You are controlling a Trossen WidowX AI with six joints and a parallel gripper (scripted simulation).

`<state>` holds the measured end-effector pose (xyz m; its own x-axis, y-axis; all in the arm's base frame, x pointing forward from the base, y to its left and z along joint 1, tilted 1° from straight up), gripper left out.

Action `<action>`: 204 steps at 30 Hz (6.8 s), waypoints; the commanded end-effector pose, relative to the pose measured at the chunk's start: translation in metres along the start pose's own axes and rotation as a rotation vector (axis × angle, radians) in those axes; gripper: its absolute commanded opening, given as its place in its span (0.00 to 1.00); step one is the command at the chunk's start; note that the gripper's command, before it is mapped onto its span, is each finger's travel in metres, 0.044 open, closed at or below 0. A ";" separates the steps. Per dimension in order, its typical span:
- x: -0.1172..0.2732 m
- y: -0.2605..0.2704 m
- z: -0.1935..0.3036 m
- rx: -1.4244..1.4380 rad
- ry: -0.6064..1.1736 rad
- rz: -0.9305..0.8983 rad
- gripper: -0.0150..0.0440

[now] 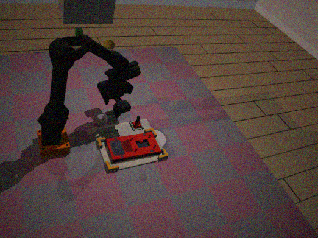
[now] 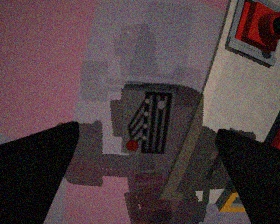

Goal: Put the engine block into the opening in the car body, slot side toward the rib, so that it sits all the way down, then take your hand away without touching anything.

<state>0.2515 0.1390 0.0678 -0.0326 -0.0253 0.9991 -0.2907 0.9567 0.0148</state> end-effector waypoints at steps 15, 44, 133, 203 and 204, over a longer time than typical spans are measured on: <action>-0.025 0.001 0.001 0.003 0.005 -0.004 0.96; -0.007 0.000 -0.007 0.042 -0.034 -0.008 0.25; 0.061 -0.099 -0.045 -1.775 -0.008 0.009 0.25; 0.023 -0.199 -0.049 -3.373 -0.025 0.000 0.52; 0.023 -0.198 -0.049 -3.357 -0.025 0.000 0.52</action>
<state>0.3549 -0.0380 0.0901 -0.0325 -0.0065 0.9994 0.0495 -0.9988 -0.0049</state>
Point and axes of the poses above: the point midway between the two fingers, 35 mm back from their tips, its own x axis back along the fingers, its own y axis across the jaws, z = x × y, the point moved 2 cm from there along x, back along the fingers, and after that the axes turned 3 degrees about -x, right-handed, at the moved point
